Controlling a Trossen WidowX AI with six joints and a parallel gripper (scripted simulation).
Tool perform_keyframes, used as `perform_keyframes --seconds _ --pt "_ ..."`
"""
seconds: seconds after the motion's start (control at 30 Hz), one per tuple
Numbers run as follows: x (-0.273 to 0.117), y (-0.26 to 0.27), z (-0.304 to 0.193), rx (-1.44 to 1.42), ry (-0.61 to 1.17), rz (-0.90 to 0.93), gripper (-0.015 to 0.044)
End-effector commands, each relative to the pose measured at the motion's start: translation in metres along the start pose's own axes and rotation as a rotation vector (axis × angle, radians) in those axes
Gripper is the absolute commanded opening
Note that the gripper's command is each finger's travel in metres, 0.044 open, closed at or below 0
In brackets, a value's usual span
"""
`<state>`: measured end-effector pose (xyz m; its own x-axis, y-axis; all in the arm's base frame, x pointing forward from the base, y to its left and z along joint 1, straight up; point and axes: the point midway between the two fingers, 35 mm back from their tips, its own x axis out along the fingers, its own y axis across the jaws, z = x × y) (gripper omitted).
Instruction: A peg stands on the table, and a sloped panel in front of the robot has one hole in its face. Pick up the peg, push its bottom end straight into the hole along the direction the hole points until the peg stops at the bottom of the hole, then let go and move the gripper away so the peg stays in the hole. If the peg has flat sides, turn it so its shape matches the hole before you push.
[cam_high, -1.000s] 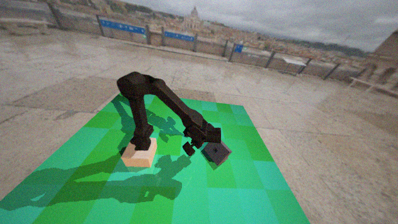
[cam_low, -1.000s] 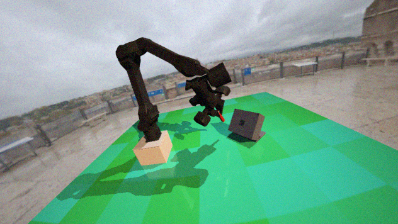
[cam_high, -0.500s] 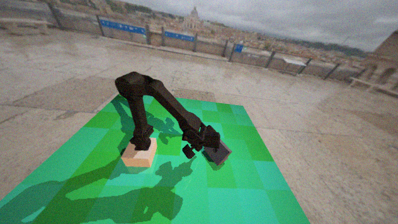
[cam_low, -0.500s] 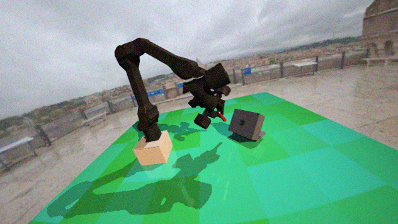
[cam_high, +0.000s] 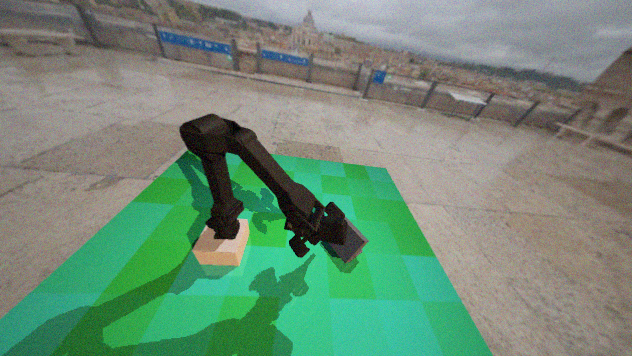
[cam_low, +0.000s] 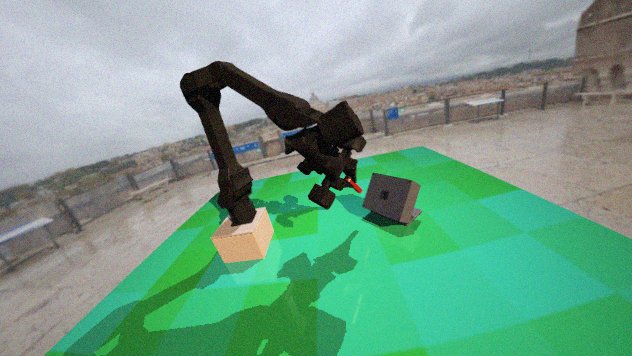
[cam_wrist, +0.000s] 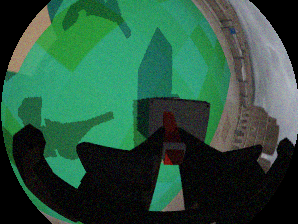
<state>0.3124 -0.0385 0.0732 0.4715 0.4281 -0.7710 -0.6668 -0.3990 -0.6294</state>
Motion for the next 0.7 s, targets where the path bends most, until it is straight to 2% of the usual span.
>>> perform_keyframes --seconds 0.0,0.67 --pt "-0.004 0.0 -0.003 -0.008 0.008 -0.026 0.0" --pt "-0.018 0.007 -0.017 -0.015 0.051 -0.125 0.0"
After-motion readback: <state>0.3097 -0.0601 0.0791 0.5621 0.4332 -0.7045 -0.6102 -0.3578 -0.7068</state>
